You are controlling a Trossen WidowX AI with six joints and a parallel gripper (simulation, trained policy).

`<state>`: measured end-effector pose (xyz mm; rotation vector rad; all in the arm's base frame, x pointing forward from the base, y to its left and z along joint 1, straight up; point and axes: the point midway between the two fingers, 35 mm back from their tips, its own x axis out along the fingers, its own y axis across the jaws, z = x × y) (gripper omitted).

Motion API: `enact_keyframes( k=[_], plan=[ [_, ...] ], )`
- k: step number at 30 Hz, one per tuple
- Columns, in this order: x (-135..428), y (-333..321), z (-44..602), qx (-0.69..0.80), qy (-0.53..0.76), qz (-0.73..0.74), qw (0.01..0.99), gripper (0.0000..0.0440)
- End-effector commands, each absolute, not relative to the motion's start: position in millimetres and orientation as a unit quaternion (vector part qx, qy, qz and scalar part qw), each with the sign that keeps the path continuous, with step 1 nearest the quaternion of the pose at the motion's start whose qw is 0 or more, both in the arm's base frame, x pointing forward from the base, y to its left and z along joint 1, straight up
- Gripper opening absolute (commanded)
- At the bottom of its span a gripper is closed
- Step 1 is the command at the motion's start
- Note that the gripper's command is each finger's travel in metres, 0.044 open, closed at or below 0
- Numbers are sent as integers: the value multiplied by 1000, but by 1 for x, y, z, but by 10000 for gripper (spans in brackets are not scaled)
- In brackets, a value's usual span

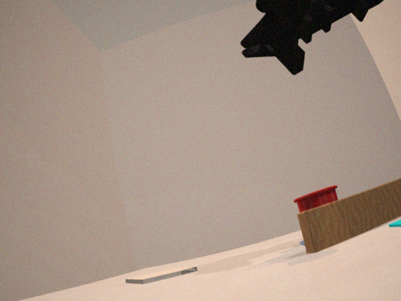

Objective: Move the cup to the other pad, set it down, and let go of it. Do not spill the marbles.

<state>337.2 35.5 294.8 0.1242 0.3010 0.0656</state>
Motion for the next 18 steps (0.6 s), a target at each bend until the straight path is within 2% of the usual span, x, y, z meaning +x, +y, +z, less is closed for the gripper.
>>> enact_keyframes(
  k=[1, 18],
  plan=[
    [339, 38, 291, 71, 173, 30, 982, 87],
    [346, 49, 266, 91, 310, 14, 946, 93]
  ],
)
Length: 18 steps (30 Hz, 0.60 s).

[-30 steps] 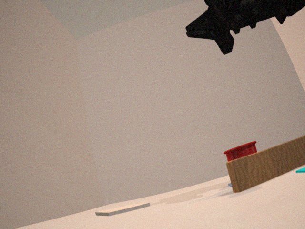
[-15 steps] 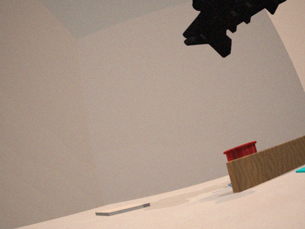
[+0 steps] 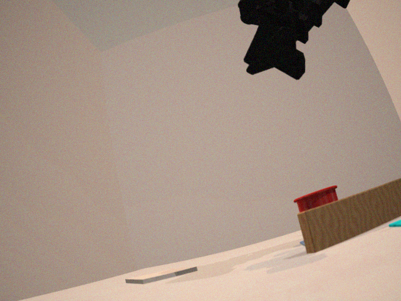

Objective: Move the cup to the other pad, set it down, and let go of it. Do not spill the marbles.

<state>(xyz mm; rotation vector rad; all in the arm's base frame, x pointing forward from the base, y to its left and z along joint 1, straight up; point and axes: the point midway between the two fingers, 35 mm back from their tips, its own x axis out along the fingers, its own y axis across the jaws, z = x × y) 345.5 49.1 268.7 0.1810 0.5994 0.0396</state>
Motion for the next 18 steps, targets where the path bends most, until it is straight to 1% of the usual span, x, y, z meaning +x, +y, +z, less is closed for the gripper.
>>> enact_keyframes(
  k=[1, 18],
  plan=[
    [346, 50, 264, 91, 318, 13, 944, 94],
    [344, 48, 234, 70, 448, -13, 891, 111]
  ],
)
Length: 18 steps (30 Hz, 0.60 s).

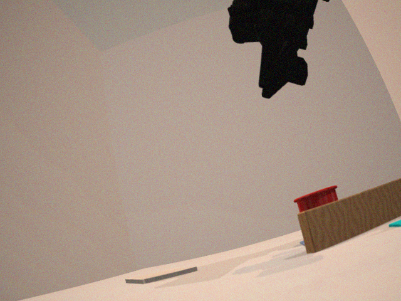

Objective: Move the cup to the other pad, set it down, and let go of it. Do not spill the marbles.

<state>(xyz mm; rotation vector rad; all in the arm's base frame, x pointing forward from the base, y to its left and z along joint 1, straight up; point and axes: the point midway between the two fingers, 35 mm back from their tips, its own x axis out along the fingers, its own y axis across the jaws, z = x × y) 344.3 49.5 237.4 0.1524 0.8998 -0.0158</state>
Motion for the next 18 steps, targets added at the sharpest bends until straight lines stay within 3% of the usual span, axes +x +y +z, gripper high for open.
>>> enact_keyframes(
  k=[1, 18],
  plan=[
    [343, 48, 233, 68, 455, -14, 888, 111],
    [334, 29, 204, 16, 574, -32, 818, 101]
  ],
)
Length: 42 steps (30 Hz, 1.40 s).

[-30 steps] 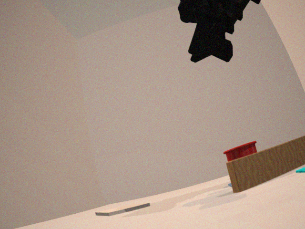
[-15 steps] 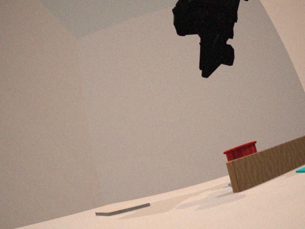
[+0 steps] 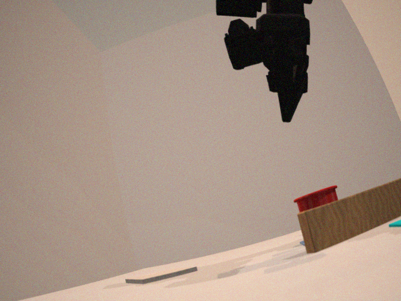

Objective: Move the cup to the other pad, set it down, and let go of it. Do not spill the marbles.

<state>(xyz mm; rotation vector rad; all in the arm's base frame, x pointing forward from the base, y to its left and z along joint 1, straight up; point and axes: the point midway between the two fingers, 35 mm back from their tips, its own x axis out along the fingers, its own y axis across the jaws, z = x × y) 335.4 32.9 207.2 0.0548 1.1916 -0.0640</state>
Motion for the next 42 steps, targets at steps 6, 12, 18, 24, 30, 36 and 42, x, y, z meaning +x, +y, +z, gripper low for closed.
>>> enact_keyframes(
  k=[6, 12, 18, 24, 30, 36, 42],
  plan=[
    [330, 17, 193, -5, 611, -33, 791, 105],
    [325, 5, 183, -23, 645, -30, 763, 111],
    [322, -9, 172, -39, 673, -27, 738, 115],
    [321, -22, 158, -51, 692, -22, 720, 123],
    [320, -34, 141, -62, 704, -16, 707, 134],
    [319, -44, 123, -72, 716, -6, 695, 144],
    [317, -52, 101, -81, 726, 9, 683, 152]
  ],
)
